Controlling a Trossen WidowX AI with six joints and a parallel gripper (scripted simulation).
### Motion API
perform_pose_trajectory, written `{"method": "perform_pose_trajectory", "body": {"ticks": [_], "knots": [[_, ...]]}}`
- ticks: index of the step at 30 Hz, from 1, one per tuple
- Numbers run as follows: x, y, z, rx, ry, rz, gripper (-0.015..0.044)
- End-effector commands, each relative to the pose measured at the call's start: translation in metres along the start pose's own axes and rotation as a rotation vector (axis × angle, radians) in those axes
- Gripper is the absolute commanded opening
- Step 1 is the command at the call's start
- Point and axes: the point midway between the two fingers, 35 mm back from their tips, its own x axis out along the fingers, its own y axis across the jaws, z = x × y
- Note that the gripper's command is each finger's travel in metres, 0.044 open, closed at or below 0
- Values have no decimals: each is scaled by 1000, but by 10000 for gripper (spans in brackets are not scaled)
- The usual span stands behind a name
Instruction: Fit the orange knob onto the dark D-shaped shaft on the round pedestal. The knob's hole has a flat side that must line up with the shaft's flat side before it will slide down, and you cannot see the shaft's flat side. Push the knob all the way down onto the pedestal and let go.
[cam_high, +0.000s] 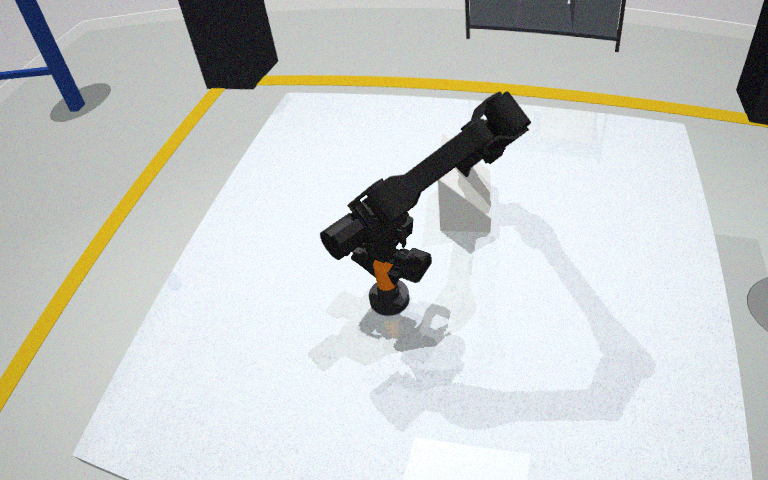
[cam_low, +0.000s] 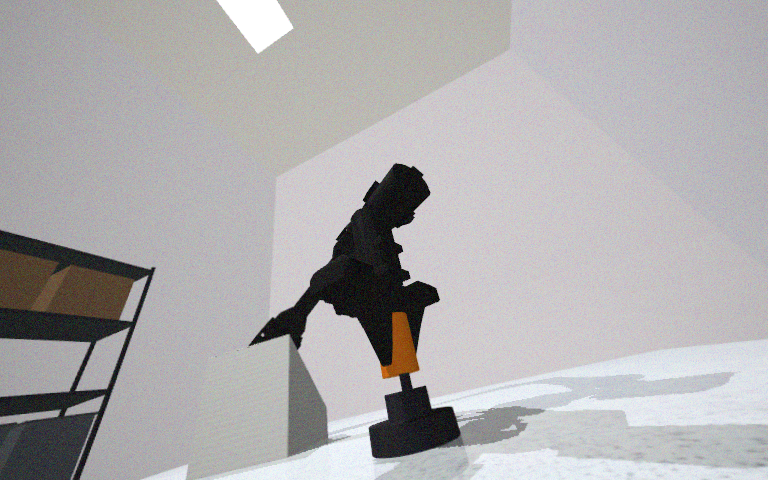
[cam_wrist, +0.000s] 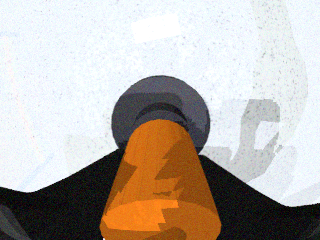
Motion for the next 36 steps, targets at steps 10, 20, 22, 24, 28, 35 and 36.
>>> {"method": "perform_pose_trajectory", "body": {"ticks": [10,20,22,24,28,35,36], "knots": [[8,-1,0,1,2,-3,0],[15,-1,0,1,2,-3,0],[13,-1,0,-4,0,2,0],[13,-1,0,-4,0,2,0],[13,-1,0,-4,0,2,26],[13,-1,0,-4,0,2,210],[13,-1,0,-4,0,2,236]]}}
